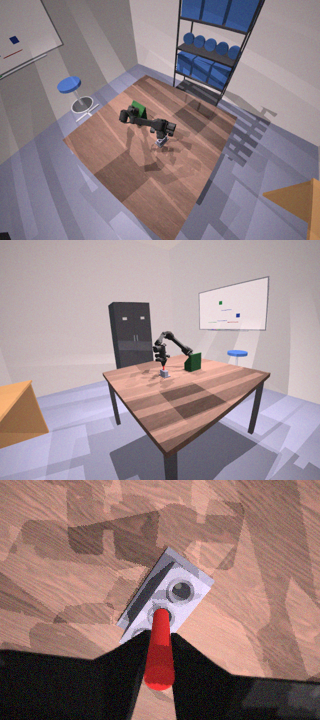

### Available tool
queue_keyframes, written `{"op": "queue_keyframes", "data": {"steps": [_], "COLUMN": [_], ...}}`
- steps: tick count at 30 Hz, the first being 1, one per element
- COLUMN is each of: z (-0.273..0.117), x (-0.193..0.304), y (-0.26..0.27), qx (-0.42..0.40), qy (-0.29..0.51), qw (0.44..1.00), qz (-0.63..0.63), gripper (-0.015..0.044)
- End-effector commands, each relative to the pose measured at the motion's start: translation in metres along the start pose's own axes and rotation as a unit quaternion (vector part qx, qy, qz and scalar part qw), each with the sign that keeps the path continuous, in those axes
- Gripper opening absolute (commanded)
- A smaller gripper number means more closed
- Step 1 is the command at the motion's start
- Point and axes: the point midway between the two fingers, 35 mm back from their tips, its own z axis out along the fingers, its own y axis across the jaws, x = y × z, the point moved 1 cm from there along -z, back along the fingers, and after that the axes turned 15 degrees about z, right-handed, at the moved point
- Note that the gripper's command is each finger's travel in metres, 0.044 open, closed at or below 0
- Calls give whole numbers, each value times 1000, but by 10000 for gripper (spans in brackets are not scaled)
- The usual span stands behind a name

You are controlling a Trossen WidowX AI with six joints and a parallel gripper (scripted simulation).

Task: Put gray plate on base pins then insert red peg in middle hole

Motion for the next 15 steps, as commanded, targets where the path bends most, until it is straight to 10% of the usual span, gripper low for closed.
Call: {"op": "queue_keyframes", "data": {"steps": [1, 15], "z": [3, 2], "x": [1, 0], "y": [-1, 0], "qx": [0, 0], "qy": [-3, 0], "qw": [1000, 1000], "qz": [-5, 0], "gripper": [0, 0]}}
